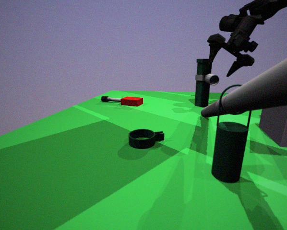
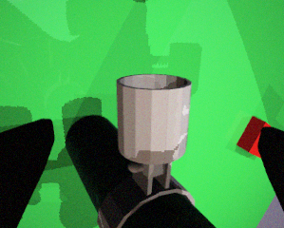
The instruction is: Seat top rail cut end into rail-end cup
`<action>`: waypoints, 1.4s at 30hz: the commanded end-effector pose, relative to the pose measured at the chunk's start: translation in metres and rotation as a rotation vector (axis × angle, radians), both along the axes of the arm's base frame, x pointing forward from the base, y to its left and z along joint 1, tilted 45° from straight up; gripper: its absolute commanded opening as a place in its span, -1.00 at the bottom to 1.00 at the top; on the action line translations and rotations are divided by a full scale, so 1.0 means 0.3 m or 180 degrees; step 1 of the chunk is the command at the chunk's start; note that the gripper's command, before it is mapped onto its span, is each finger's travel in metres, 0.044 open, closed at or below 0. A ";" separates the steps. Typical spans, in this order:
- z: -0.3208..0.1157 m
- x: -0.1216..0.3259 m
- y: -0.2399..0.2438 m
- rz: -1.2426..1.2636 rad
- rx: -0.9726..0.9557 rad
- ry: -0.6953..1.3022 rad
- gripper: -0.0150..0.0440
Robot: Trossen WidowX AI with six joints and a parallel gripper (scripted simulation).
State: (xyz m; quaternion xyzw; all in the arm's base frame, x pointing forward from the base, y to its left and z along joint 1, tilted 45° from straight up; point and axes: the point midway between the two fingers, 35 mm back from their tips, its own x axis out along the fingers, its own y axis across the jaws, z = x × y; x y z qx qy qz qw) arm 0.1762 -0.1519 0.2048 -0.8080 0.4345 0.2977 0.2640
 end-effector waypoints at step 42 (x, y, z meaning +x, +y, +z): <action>-0.174 0.097 -0.121 0.0015 0.0005 0.0024 0.91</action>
